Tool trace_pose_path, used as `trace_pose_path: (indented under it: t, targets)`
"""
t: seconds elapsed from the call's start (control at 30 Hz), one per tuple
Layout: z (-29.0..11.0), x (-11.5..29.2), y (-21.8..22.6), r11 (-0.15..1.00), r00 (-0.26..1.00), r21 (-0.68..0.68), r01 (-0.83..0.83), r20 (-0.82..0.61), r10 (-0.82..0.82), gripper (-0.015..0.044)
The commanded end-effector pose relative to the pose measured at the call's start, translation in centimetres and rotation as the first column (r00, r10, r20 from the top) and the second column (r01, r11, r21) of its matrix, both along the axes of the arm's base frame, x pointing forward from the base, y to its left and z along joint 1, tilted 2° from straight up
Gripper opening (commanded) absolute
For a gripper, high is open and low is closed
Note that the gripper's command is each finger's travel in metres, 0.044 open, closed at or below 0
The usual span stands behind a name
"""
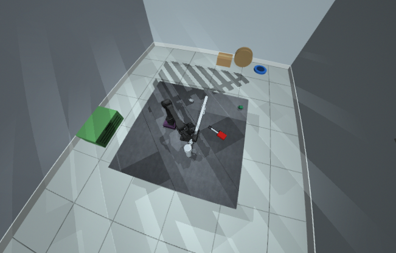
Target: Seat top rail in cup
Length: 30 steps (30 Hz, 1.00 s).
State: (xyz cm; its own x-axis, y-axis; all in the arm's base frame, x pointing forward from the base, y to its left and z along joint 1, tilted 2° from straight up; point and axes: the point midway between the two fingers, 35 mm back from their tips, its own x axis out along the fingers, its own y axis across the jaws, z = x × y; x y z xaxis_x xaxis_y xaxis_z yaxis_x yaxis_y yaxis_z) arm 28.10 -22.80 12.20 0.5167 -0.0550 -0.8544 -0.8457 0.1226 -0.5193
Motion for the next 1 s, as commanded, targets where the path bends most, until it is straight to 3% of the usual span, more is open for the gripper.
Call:
trace_pose_path:
  t: [0.0, 0.03, 0.33, 0.5, 0.63, 0.77, 0.97]
  targets:
    - [1.7, 0.3, 1.2, 1.0, 1.0, -0.005, 0.003, 0.007, -0.003, 0.042]
    - [2.2, 0.3, 1.7, 1.0, 1.0, -0.004, 0.003, 0.007, -0.003, 0.044]
    - [3.5, 0.5, 3.3, 1.0, 1.0, 0.006, 0.004, 0.009, -0.004, 0.044]
    - [5.5, 1.2, 5.8, 0.94, 0.955, 0.176, 0.293, -0.01, -0.296, 0.044]
    - [7.4, 1.4, 8.2, 0.786, 0.839, 0.317, 0.531, -0.063, -0.541, 0.044]
    - [9.2, 1.3, 10.5, 0.554, 0.662, 0.434, 0.711, -0.147, -0.735, 0.044]
    - [11.7, 0.7, 13.6, 0.156, 0.361, 0.541, 0.826, -0.298, -0.884, 0.044]
